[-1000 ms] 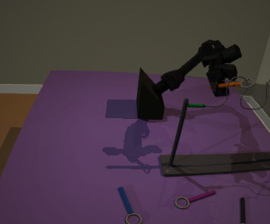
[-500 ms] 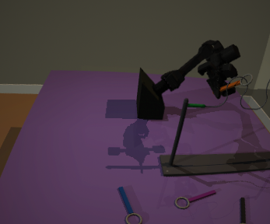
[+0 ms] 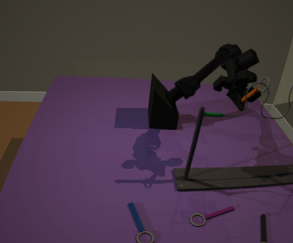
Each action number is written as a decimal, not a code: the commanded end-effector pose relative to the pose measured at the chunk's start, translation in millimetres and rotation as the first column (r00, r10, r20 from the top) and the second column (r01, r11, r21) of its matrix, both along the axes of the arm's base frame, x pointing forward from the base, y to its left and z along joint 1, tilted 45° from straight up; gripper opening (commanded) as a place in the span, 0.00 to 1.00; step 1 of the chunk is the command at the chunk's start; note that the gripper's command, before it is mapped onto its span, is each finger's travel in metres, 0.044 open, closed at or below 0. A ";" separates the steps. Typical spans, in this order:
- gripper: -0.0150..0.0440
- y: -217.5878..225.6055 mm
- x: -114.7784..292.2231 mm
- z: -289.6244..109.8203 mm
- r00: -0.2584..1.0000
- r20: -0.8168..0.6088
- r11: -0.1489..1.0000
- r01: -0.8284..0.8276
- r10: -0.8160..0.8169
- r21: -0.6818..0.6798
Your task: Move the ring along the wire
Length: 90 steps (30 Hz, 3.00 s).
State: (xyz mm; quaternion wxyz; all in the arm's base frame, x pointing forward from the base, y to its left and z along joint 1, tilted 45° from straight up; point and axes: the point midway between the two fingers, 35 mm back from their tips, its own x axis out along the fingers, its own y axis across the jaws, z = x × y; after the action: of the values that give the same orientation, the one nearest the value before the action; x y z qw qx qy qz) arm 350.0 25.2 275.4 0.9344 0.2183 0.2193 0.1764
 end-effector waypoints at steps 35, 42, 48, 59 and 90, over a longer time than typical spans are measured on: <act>0.00 36.0 -7.9 44.8 0.994 -0.074 0.616 0.006 0.085 0.787; 0.00 37.4 -8.6 55.6 0.991 -0.078 0.478 0.018 0.106 0.878; 0.00 37.2 -9.1 64.9 0.989 -0.080 0.349 0.032 0.124 0.937; 0.00 33.6 -9.5 80.9 0.985 -0.075 0.107 0.059 0.155 0.993; 0.00 10.2 -8.5 112.6 0.974 -0.028 -0.518 0.143 0.224 0.843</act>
State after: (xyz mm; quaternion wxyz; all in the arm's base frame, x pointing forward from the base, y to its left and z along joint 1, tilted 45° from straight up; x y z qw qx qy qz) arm 341.3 38.2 386.6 0.2526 0.9198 0.0680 0.2925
